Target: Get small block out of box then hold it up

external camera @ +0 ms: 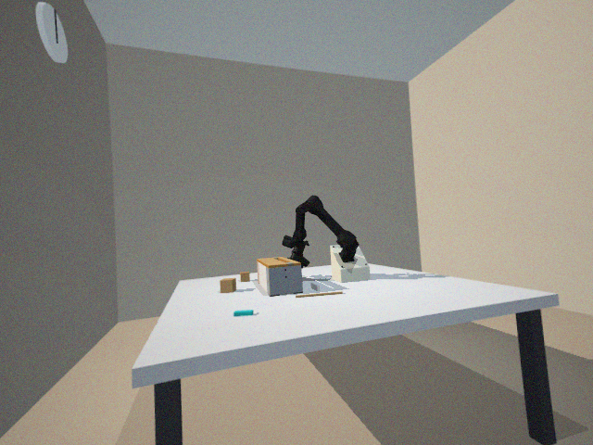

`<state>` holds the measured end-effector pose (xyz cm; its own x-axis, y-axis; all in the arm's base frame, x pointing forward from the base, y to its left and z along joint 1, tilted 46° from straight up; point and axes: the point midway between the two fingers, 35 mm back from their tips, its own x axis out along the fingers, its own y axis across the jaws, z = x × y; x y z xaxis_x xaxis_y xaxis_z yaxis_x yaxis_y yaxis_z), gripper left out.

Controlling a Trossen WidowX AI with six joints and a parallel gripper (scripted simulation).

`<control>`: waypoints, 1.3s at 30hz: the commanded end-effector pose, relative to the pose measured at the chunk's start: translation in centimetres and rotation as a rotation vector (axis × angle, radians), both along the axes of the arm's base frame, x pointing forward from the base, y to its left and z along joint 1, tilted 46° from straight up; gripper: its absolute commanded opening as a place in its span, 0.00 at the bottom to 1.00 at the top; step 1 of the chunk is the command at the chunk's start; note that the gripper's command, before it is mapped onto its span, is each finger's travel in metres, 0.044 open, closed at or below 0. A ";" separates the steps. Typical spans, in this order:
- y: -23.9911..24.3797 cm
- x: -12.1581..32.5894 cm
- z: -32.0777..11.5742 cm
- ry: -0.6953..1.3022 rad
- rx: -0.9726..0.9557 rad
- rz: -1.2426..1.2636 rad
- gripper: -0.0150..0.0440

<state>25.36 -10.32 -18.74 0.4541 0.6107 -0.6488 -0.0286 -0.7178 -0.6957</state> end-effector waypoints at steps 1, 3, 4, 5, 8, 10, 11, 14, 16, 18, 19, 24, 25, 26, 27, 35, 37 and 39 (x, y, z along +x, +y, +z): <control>0.6 -0.3 -0.2 0.008 0.016 -0.001 0.69; 0.6 -0.3 -0.2 0.008 0.016 -0.001 0.60; 0.6 -0.3 -0.2 0.008 0.016 -0.001 0.56; 0.6 -0.3 -0.2 0.008 0.016 -0.001 0.51; 0.6 -0.3 -0.2 0.008 0.016 -0.001 0.48; 0.5 -0.3 -0.2 0.003 0.013 -0.002 0.43; 0.1 -0.1 0.0 -0.013 0.003 -0.004 0.38; -1.0 0.1 0.8 -0.024 -0.008 -0.006 0.25; -1.5 0.1 1.3 -0.020 -0.007 -0.005 0.25; -2.0 0.0 1.8 -0.015 -0.005 -0.005 0.25; -2.3 0.0 2.1 -0.013 -0.004 -0.004 0.25; -4.0 -0.3 4.0 0.000 0.004 -0.001 0.25; -4.1 -0.4 4.2 0.001 0.005 -0.001 0.25; -4.2 -0.4 4.3 0.001 0.006 -0.001 0.25; -4.2 -0.4 4.3 0.001 0.006 -0.001 0.25; -4.7 -0.5 6.0 0.044 0.006 -0.049 0.25; -4.9 -0.6 6.8 0.063 0.007 -0.071 0.25; -5.1 -0.7 7.5 0.082 0.007 -0.093 0.25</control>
<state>24.96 -15.15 -12.60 0.4561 0.5907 -0.6656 -0.1017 -0.7084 -0.6984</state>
